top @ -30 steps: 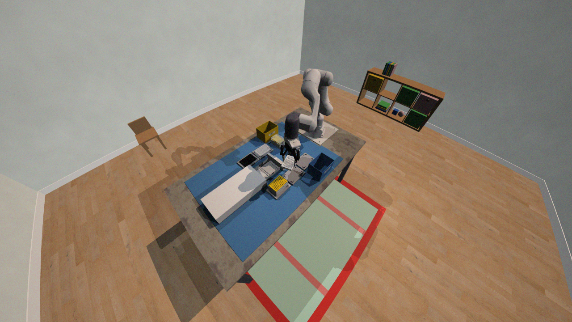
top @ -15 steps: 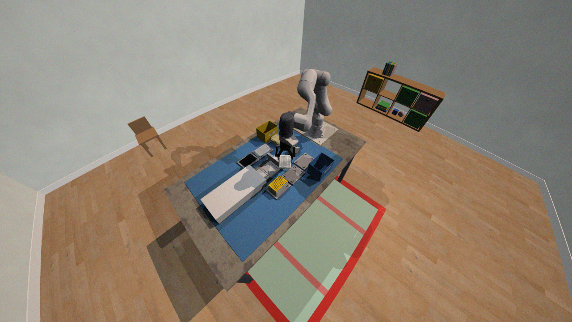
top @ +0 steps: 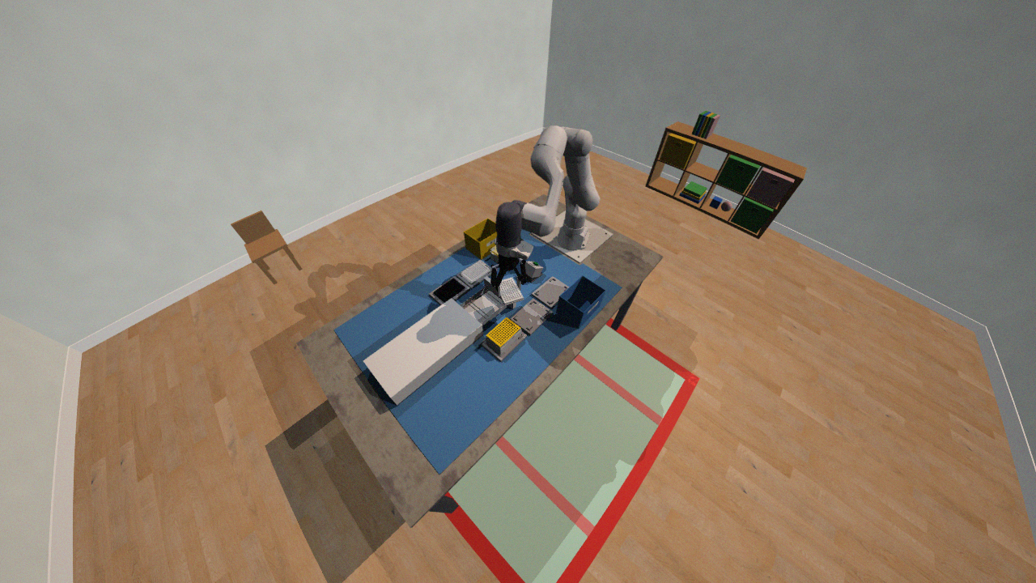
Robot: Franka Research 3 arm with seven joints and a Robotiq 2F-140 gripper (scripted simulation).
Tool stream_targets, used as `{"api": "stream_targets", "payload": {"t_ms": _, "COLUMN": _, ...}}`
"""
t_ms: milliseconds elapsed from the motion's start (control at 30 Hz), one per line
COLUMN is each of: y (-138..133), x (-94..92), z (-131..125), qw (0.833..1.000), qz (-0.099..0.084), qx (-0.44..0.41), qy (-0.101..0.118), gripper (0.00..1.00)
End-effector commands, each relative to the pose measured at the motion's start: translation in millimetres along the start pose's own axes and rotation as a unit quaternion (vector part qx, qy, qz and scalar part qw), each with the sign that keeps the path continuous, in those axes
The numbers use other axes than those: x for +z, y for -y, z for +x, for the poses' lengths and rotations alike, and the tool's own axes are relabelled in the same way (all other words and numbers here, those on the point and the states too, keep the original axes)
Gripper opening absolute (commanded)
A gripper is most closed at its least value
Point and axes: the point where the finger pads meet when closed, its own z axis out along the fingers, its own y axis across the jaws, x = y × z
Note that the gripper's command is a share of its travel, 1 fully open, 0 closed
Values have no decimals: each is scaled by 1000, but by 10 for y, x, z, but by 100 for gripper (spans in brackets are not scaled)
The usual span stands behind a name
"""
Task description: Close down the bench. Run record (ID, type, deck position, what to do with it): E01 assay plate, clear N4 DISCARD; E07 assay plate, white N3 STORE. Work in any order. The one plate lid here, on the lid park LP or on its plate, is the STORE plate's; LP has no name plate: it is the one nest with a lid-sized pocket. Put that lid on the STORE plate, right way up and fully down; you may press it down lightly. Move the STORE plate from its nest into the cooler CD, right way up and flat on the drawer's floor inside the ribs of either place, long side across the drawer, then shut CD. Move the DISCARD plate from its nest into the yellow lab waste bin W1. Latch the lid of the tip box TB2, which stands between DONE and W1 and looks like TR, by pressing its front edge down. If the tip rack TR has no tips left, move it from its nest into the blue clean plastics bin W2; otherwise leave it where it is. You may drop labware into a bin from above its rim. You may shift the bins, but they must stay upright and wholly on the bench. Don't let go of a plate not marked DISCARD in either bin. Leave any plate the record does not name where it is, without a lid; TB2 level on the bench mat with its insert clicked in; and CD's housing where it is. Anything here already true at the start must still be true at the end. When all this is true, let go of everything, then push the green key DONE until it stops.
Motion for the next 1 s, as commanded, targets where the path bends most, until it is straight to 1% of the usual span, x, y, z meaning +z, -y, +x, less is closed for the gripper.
{"api": "stream_targets", "payload": {"t_ms": 0, "y": -74, "x": 1, "z": -82, "qw": 990, "qz": 1, "qx": -139, "qy": 3, "gripper": 0}}
{"api": "stream_targets", "payload": {"t_ms": 167, "y": -178, "x": 0, "z": -165, "qw": 978, "qz": 1, "qx": -207, "qy": 4, "gripper": 0}}
{"api": "stream_targets", "payload": {"t_ms": 233, "y": -178, "x": 0, "z": -165, "qw": 978, "qz": 1, "qx": -207, "qy": 4, "gripper": 0}}
{"api": "stream_targets", "payload": {"t_ms": 733, "y": -490, "x": -2, "z": -416, "qw": 978, "qz": 1, "qx": -208, "qy": 4, "gripper": 0}}
{"api": "stream_targets", "payload": {"t_ms": 800, "y": -490, "x": -2, "z": -416, "qw": 978, "qz": 1, "qx": -208, "qy": 4, "gripper": 0}}
{"api": "stream_targets", "payload": {"t_ms": 967, "y": -594, "x": -2, "z": -499, "qw": 978, "qz": 1, "qx": -208, "qy": 4, "gripper": 0}}
